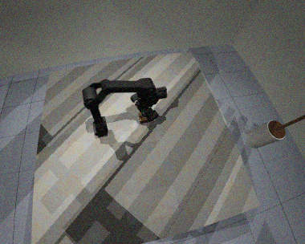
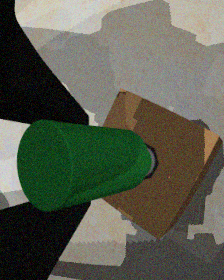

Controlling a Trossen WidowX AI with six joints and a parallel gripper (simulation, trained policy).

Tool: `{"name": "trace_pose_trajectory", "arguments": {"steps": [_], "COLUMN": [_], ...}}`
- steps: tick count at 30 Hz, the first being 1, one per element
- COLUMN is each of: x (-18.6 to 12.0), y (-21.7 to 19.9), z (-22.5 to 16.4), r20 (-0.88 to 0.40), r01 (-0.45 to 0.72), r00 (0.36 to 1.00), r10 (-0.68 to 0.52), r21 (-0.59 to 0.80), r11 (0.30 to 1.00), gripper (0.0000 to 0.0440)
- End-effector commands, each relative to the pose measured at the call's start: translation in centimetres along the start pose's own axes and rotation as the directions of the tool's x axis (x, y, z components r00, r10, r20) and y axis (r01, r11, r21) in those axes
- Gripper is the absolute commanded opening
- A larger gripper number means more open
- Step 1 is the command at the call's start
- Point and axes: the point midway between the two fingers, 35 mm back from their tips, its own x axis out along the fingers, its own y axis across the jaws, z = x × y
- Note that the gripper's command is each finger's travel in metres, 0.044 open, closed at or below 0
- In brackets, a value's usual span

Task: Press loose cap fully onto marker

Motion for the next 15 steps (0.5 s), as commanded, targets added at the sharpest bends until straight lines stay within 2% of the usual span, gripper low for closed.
{"name": "trace_pose_trajectory", "arguments": {"steps": [1,2,15], "x": [1.55,1.78,2.35], "y": [0.12,0.11,0.47], "z": [-0.31,-0.39,-1.08], "r20": [-0.028,-0.034,-0.058], "r01": [-0.017,-0.018,-0.035], "r00": [0.999,0.999,0.998], "r10": [0.017,0.017,0.034], "r21": [-0.014,-0.016,-0.021], "r11": [1.000,1.000,0.999], "gripper": [0.0053,0.0079,0.0145]}}
